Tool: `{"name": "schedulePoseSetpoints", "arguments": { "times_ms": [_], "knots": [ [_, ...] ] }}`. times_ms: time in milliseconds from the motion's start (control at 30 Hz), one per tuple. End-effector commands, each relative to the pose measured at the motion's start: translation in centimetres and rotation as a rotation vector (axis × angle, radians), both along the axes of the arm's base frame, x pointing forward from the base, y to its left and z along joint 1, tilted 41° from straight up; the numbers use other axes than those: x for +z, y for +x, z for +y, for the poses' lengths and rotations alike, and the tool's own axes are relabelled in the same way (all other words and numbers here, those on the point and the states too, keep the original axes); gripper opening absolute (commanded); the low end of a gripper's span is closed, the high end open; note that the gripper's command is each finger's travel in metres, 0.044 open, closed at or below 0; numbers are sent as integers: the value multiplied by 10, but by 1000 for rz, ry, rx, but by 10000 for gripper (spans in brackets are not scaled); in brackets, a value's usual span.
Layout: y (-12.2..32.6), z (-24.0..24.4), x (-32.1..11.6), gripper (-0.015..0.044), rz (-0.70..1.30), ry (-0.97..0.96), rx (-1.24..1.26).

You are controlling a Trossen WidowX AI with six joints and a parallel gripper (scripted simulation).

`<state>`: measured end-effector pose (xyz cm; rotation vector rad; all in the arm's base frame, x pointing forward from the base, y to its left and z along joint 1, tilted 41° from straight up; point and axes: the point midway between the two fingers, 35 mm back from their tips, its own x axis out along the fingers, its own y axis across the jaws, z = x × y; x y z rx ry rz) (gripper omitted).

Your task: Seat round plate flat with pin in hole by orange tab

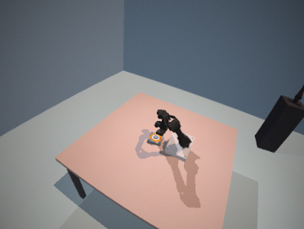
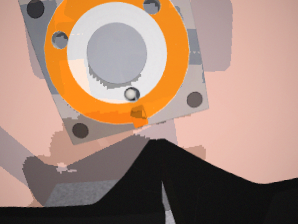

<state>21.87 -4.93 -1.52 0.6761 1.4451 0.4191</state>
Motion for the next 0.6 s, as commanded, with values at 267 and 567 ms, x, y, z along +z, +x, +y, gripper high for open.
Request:
{"name": "schedulePoseSetpoints", "arguments": {
  "times_ms": [267, 567],
  "knots": [
    [-1, -5, 6, 0, -5, -4, -3],
    [-1, -5, 6, 0, -5, -4, -3]
  ]
}}
